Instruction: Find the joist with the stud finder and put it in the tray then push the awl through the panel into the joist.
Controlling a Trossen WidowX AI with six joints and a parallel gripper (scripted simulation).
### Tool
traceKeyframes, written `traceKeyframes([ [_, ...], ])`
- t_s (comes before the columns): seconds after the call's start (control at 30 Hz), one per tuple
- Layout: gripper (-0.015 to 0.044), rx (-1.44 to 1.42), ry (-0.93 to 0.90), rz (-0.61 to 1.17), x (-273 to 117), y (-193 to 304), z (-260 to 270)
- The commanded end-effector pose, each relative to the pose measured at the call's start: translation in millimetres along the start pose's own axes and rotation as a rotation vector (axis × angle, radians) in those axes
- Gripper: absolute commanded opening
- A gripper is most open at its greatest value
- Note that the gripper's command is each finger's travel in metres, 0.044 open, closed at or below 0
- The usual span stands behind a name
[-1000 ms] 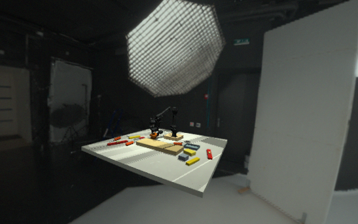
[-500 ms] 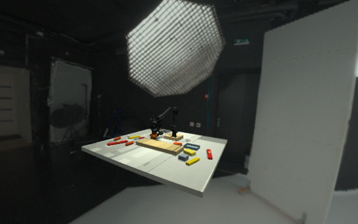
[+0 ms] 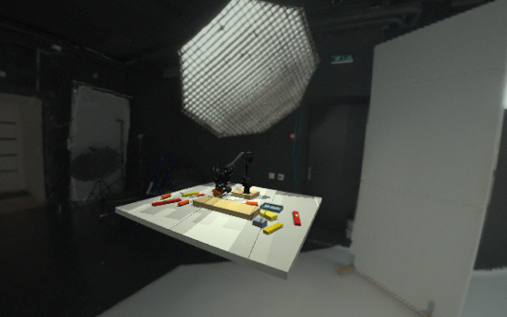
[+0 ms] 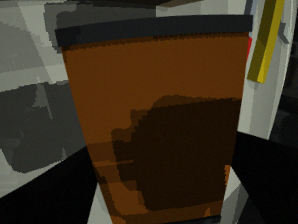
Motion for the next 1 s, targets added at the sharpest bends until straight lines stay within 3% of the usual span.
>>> traceKeyframes([
  [0.0,0.0,0.012,0.04,-0.011,-2,1,1],
  [0.97,0.0,0.029,0.273,-0.025,2,2,19],
])
Point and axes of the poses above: the point midway between the two fingers, 35 mm back from their tips, its own x axis out along the fingers, its own z axis across the jaws, y = z × x, the point moved 5 cm from there along -x, back along the fingers, and after that the axes turned 5 degrees about x, right-handed, at the moved point
